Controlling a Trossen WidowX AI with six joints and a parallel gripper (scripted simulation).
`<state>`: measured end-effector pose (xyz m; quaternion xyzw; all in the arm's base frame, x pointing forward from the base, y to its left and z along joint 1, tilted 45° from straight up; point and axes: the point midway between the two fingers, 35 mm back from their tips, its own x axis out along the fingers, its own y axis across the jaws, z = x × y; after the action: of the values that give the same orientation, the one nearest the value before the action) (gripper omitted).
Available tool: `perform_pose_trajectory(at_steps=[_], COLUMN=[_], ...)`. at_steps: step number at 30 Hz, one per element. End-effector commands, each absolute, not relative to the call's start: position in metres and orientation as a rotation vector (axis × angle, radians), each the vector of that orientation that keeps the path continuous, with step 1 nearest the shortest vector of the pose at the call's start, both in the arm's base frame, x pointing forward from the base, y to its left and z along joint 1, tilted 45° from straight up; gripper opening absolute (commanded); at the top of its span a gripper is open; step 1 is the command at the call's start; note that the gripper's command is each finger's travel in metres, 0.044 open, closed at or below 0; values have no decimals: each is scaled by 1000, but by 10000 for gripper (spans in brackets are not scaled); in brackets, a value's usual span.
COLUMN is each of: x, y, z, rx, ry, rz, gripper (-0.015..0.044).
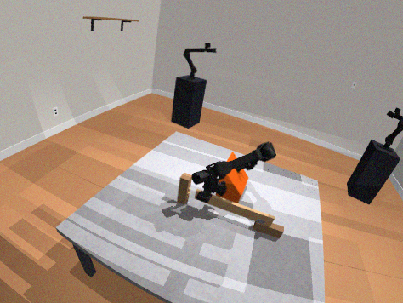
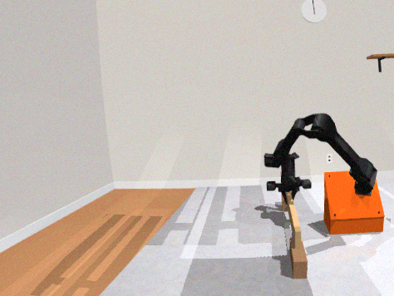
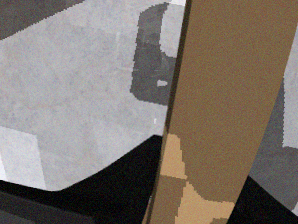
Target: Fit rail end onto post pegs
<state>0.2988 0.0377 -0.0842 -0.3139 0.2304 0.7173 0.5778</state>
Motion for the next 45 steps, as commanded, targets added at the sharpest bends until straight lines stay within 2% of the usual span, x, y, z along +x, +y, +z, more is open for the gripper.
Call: perform_pose_trajectory(at_steps=[1,45], x=[299,302], y=[36,26], z=[-85,-94], rx=[-736,-737], ry=[537,537], rz=[1676,1676], gripper=[0,0])
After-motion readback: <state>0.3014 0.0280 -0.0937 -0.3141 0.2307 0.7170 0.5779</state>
